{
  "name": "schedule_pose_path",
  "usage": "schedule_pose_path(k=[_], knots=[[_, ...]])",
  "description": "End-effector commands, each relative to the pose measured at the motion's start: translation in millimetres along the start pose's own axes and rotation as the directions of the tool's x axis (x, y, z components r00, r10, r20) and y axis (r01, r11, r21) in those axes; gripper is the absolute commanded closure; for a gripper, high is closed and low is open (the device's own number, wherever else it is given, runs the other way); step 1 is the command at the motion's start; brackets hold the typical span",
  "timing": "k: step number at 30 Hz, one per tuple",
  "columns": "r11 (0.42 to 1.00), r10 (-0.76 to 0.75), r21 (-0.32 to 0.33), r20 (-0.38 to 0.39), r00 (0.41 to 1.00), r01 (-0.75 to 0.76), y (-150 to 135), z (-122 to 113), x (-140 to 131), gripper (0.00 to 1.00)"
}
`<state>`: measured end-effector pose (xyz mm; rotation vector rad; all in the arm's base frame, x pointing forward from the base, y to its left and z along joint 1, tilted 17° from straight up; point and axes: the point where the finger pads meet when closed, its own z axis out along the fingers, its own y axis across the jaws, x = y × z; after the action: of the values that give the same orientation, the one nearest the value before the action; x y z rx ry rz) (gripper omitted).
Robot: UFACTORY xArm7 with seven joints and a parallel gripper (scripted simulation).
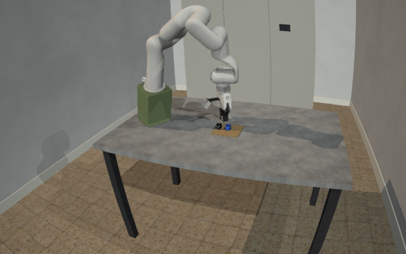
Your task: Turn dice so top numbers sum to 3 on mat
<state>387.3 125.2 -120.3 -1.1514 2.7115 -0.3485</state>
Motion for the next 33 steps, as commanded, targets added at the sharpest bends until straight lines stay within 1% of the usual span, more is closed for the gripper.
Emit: schedule_pose_path(k=[1, 16, 19, 21, 24, 26, 30, 33], knots=[[1.000, -0.001, 0.000, 0.002, 1.000, 0.001, -0.1, -0.8, -1.2, 0.79], [1.000, -0.001, 0.000, 0.002, 1.000, 0.001, -0.1, -0.8, -1.2, 0.79], [1.000, -0.001, 0.000, 0.002, 1.000, 0.001, -0.1, -4.9, -1.2, 0.79], [1.000, -0.001, 0.000, 0.002, 1.000, 0.001, -0.1, -12.9, -1.1, 0.79], [1.000, -0.001, 0.000, 0.002, 1.000, 0.001, -0.1, -32.5, -1.1, 0.79], [1.000, -0.001, 0.000, 0.002, 1.000, 0.001, -0.1, -32.5, -1.1, 0.79], [1.000, -0.001, 0.000, 0.002, 1.000, 0.001, -0.1, -64.8, -1.0, 0.79], [1.000, -0.001, 0.000, 0.002, 1.000, 0.001, 0.0, -84.1, -1.0, 0.79]])
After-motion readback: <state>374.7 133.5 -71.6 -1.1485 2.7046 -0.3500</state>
